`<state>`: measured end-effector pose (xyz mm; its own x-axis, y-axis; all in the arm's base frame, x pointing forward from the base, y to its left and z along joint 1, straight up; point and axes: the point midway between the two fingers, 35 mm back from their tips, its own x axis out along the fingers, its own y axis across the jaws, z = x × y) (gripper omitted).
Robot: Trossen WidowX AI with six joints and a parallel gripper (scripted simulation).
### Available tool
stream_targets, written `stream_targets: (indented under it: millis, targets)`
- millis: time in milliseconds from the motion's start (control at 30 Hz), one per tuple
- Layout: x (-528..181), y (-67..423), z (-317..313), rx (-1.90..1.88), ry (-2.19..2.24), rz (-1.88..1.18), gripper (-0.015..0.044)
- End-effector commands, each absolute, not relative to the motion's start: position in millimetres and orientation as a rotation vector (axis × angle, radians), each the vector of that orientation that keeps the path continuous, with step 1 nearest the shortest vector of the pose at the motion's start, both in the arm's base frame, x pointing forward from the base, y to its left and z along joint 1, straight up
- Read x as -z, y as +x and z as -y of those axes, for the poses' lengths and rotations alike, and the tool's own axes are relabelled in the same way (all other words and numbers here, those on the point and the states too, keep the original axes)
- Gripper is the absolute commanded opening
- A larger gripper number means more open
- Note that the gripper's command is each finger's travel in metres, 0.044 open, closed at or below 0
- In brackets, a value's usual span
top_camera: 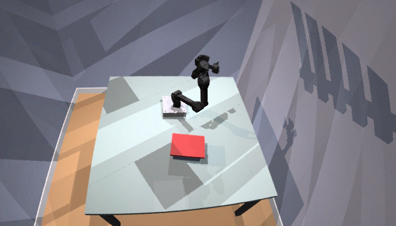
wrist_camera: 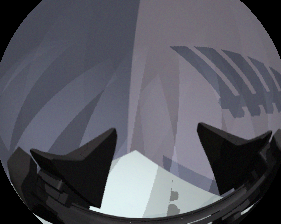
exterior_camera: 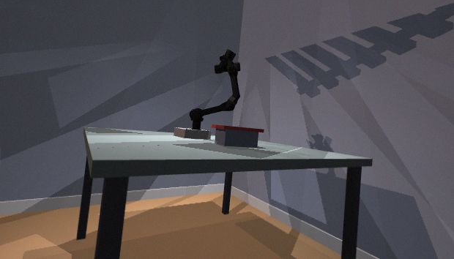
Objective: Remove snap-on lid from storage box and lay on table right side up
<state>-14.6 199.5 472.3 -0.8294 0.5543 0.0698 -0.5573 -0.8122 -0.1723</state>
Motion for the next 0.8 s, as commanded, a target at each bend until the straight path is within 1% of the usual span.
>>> stream_targets:
  millis: [0, 167, 200, 300, 400, 600, 700, 767]
  targets:
    - [-473.0, -15.9, -198.5, -2.544, 0.026, 0.246, 0.0374]
    - [-485.4, -52.0, -170.8, -2.730, 0.107, 0.186, 0.0242]
    - [-485.9, -60.1, -164.2, -2.769, 0.115, 0.168, 0.0235]
    - [-486.9, -82.4, -142.4, -2.886, 0.134, 0.109, 0.0235]
    - [-490.4, -88.6, -130.1, -2.938, 0.170, 0.137, 0.0235]
    - [-487.4, -128.2, -51.6, -3.284, 0.175, -0.070, 0.0235]
    - [-485.4, -133.2, -26.2, -3.385, 0.158, -0.132, 0.0235]
    - [-482.5, -134.8, 4.8, -3.504, 0.129, -0.196, 0.0235]
